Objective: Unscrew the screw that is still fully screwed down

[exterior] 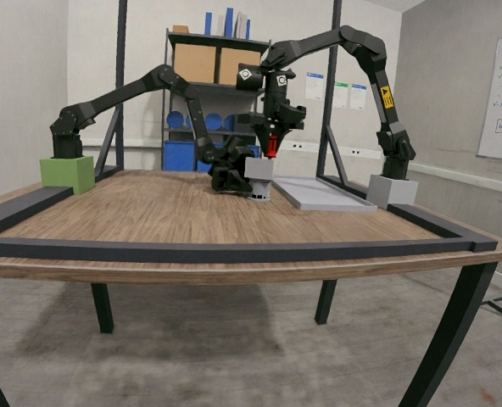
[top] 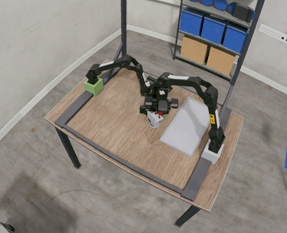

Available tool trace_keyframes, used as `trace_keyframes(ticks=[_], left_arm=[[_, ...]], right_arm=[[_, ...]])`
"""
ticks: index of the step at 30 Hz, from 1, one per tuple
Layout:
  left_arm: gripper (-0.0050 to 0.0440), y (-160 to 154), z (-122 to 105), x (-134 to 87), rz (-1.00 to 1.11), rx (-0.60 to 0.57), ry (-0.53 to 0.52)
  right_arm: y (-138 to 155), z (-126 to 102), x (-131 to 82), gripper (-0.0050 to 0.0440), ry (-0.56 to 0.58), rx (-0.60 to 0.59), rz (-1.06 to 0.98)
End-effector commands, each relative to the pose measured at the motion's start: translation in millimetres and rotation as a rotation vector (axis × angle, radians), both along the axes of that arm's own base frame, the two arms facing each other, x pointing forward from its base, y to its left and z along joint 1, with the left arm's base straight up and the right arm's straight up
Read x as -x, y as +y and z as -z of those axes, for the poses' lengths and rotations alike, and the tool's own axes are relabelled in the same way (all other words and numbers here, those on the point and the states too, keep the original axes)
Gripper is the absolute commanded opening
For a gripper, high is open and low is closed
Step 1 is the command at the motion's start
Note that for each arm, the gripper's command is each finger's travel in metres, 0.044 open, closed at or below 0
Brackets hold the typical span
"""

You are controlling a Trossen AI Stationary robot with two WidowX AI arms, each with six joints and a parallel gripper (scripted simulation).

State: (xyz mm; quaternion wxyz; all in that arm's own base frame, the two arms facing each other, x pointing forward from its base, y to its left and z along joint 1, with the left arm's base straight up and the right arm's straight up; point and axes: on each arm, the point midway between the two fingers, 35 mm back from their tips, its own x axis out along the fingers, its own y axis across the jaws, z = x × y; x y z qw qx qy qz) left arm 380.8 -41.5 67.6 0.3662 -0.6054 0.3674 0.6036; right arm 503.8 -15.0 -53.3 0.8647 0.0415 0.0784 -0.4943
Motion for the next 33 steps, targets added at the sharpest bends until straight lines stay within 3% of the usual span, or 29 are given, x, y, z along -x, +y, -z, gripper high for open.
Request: trace_keyframes(ticks=[1, 13, 14, 33], left_arm=[[0.013, -0.6, -8.1, -3.5, -0.006, 0.003, -0.027], [0.013, -0.6, -8.1, -3.5, -0.006, 0.003, -0.027], [0.025, -0.6, -8.1, -3.5, -0.006, 0.003, -0.027], [0.025, -0.6, -8.1, -3.5, -0.006, 0.003, -0.027]], right_arm=[[-1.0, -14.1, -6.6, 0.0245, -0.035, -0.007, 0.006], [-1.0, -14.1, -6.6, 0.0245, -0.035, -0.007, 0.006], [-1.0, -14.1, -6.6, 0.0245, -0.035, -0.007, 0.006], [-1.0, -14.1, -6.6, 0.0245, -0.035, -0.007, 0.006]])
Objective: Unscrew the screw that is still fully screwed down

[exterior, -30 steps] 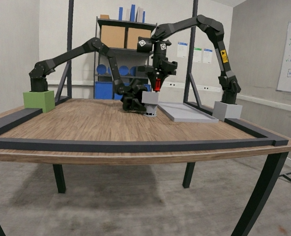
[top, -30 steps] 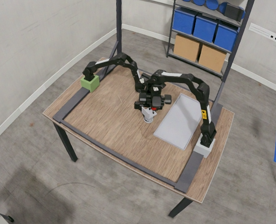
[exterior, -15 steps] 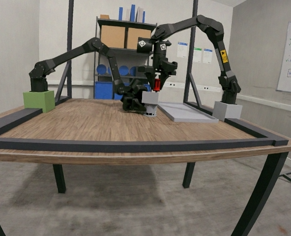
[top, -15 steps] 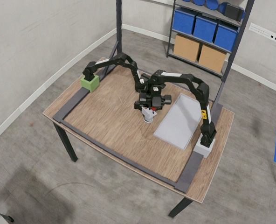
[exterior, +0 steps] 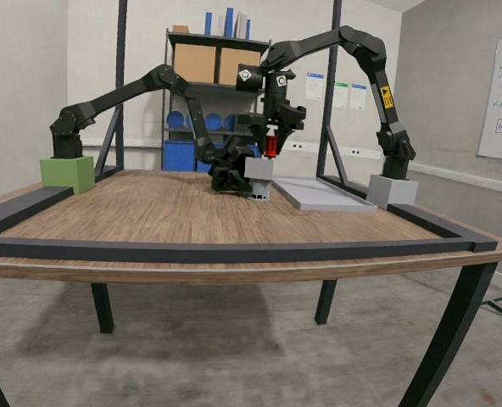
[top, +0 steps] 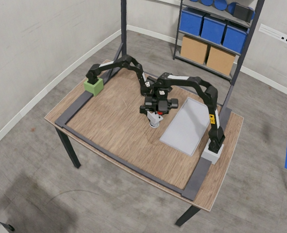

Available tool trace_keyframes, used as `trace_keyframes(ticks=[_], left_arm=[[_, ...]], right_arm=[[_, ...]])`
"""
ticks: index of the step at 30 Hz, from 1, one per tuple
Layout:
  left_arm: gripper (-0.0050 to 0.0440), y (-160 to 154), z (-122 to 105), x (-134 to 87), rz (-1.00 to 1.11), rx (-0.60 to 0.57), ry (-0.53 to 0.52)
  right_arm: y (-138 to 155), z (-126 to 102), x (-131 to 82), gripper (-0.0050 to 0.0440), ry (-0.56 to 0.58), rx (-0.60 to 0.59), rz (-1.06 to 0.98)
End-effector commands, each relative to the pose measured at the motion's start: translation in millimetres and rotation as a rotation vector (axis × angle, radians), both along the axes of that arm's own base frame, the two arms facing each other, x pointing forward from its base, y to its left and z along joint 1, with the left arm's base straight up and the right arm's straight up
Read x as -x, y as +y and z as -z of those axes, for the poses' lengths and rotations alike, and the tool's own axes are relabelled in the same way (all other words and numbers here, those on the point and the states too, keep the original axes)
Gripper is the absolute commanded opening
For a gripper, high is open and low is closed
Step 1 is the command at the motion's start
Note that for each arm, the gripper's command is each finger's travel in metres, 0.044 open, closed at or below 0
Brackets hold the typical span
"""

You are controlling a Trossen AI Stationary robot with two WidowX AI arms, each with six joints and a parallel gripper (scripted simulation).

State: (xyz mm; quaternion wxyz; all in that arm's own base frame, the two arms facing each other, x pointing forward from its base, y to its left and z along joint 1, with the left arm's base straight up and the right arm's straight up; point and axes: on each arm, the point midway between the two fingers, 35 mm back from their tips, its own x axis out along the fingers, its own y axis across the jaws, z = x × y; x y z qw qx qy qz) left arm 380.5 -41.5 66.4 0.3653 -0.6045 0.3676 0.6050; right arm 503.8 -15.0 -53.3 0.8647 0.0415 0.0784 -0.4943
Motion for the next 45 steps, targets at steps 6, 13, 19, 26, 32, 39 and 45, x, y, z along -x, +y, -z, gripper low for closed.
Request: trace_keyframes(ticks=[6, 13, 19, 26, 32, 39, 45], left_arm=[[0.025, -0.6, -9.3, -3.8, -0.005, 0.003, -0.031], [0.025, -0.6, -9.3, -3.8, -0.005, 0.003, -0.031], [0.025, -0.6, -6.1, -3.6, 0.305, 0.0, -0.024], [0.025, -0.6, -6.5, -4.5, 0.622, -0.005, -0.028], [0.025, -0.6, -6.7, -4.5, 0.841, -0.007, -0.024], [0.025, -0.8, -7.3, -4.9, 1.168, -0.012, -0.026], [0.025, -1.0, -7.3, -5.0, 1.438, -0.015, -0.024]], right_arm=[[-1.0, -14.1, -6.6, 0.0245, -0.035, -0.007, 0.006], [-1.0, -14.1, -6.6, 0.0245, -0.035, -0.007, 0.006], [-1.0, -14.1, -6.6, 0.0245, -0.035, -0.007, 0.006], [-1.0, -14.1, -6.6, 0.0245, -0.035, -0.007, 0.006], [-1.0, -14.1, -6.6, 0.0245, -0.035, -0.007, 0.006], [-1.0, -14.1, -6.6, 0.0245, -0.035, -0.007, 0.006], [-1.0, -14.1, -6.6, 0.0245, -0.035, -0.007, 0.006]])
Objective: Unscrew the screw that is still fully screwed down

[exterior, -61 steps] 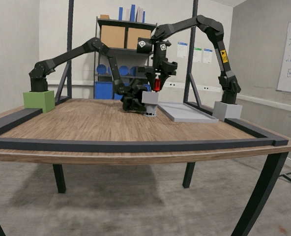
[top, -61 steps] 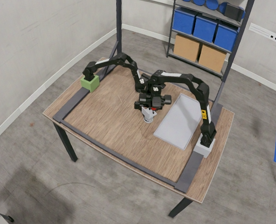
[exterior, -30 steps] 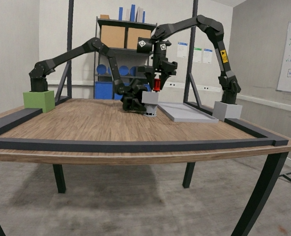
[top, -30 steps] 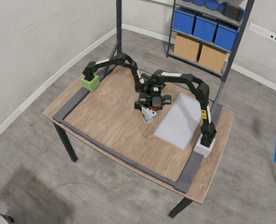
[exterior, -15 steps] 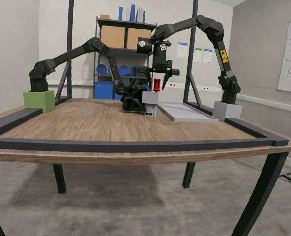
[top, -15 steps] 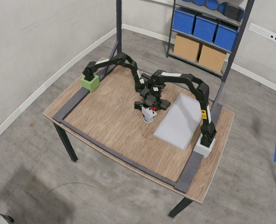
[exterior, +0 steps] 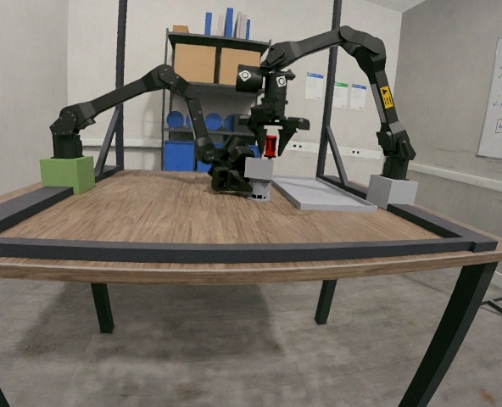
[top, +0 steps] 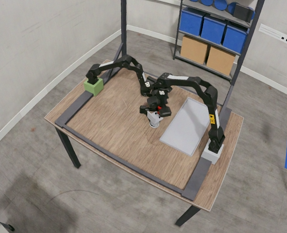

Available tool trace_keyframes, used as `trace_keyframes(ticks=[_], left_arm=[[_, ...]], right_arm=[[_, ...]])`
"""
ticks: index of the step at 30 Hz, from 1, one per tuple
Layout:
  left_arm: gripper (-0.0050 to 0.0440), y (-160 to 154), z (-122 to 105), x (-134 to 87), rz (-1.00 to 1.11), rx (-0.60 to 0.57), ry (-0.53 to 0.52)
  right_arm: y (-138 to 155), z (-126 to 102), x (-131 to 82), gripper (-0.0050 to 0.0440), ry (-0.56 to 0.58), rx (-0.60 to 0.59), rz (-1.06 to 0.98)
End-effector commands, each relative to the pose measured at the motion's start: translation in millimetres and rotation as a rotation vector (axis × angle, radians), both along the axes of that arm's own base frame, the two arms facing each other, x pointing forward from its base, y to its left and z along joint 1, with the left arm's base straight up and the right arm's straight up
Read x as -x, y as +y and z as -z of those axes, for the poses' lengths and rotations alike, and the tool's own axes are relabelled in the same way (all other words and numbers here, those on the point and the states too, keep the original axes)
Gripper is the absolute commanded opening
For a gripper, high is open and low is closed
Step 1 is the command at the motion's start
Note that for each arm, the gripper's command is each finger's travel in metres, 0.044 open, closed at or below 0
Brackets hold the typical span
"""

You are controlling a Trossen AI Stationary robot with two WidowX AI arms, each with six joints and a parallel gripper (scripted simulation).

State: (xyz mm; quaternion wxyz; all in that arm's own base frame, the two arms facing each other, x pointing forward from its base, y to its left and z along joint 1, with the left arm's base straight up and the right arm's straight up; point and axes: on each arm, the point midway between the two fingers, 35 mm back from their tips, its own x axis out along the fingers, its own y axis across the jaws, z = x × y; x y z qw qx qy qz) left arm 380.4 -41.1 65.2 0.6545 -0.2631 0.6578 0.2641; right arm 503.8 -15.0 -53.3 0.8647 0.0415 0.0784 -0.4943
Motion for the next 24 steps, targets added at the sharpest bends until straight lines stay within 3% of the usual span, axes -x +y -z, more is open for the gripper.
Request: trace_keyframes(ticks=[1, 3, 24], left_arm=[[0.025, -1.3, -8.6, -5.0, 0.17, 0.001, -0.027], [0.025, -1.3, -8.6, -5.0, 0.17, 0.001, -0.027], [0.025, -1.3, -9.6, -4.2, 1.103, -0.011, -0.028]], right_arm=[[-1.0, -14.1, -6.6, 0.0245, -0.035, -0.007, 0.006], [-1.0, -14.1, -6.6, 0.0245, -0.035, -0.007, 0.006], [-1.0, -14.1, -6.6, 0.0245, -0.035, -0.007, 0.006]])
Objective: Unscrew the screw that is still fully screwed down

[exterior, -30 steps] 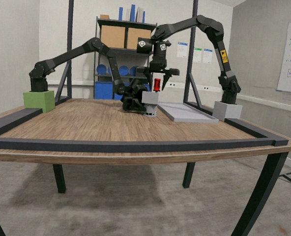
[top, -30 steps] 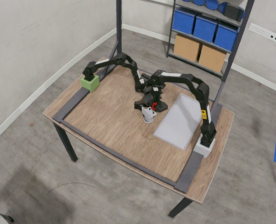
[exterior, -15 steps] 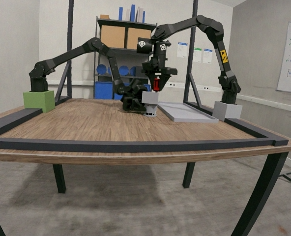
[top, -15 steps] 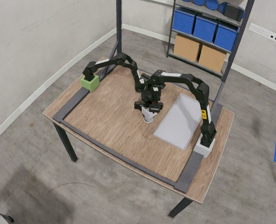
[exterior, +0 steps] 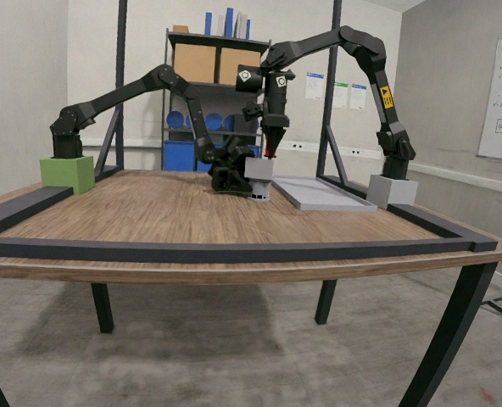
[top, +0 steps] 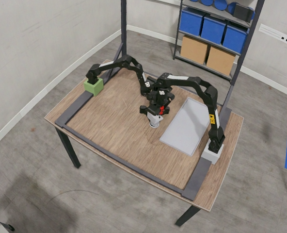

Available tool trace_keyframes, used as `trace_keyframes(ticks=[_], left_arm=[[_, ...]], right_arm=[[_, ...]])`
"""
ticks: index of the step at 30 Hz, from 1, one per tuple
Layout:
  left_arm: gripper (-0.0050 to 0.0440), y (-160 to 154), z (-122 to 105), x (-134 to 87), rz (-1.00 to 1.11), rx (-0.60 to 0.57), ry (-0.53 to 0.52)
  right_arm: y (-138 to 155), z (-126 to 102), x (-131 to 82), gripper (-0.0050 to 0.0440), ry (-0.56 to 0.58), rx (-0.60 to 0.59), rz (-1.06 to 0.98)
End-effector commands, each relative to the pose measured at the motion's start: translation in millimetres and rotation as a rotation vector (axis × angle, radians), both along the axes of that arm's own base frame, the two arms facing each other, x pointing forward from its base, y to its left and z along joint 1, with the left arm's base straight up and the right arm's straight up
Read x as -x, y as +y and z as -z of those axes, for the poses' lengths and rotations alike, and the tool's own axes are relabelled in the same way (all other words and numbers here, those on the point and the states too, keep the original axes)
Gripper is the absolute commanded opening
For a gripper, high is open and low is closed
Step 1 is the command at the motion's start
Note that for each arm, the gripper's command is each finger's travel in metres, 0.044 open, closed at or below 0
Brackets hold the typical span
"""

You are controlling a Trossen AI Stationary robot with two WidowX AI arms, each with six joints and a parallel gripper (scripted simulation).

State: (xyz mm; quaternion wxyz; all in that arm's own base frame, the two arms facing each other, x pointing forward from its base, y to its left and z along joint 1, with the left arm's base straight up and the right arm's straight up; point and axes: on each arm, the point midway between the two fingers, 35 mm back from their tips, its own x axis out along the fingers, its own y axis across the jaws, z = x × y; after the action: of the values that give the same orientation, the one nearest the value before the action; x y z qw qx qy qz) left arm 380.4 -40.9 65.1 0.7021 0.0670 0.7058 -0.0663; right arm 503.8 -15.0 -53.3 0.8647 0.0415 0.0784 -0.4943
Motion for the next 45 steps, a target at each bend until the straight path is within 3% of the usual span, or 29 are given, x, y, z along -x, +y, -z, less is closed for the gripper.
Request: trace_keyframes(ticks=[1, 10, 13, 27, 30, 45], left_arm=[[0.025, -1.4, -9.7, -4.2, 0.195, 0.0, -0.031], [0.025, -1.4, -10.1, -3.3, 0.596, -0.004, -0.032], [0.025, -1.5, -10.1, -3.3, 0.632, -0.004, -0.031], [0.025, -1.3, -11.2, -2.6, 1.302, -0.014, -0.032], [0.025, -1.4, -11.3, -2.6, 1.336, -0.014, -0.033], [0.025, -1.4, -12.4, -2.5, 2.04, -0.026, -0.031]], right_arm=[[-1.0, -14.1, -6.6, 0.0245, -0.035, -0.007, 0.006], [-1.0, -14.1, -6.6, 0.0245, -0.035, -0.007, 0.006], [-1.0, -14.1, -6.6, 0.0245, -0.035, -0.007, 0.006], [-1.0, -14.1, -6.6, 0.0245, -0.035, -0.007, 0.006], [-1.0, -14.1, -6.6, 0.0245, -0.035, -0.007, 0.006], [-1.0, -14.1, -6.6, 0.0245, -0.035, -0.007, 0.006]])
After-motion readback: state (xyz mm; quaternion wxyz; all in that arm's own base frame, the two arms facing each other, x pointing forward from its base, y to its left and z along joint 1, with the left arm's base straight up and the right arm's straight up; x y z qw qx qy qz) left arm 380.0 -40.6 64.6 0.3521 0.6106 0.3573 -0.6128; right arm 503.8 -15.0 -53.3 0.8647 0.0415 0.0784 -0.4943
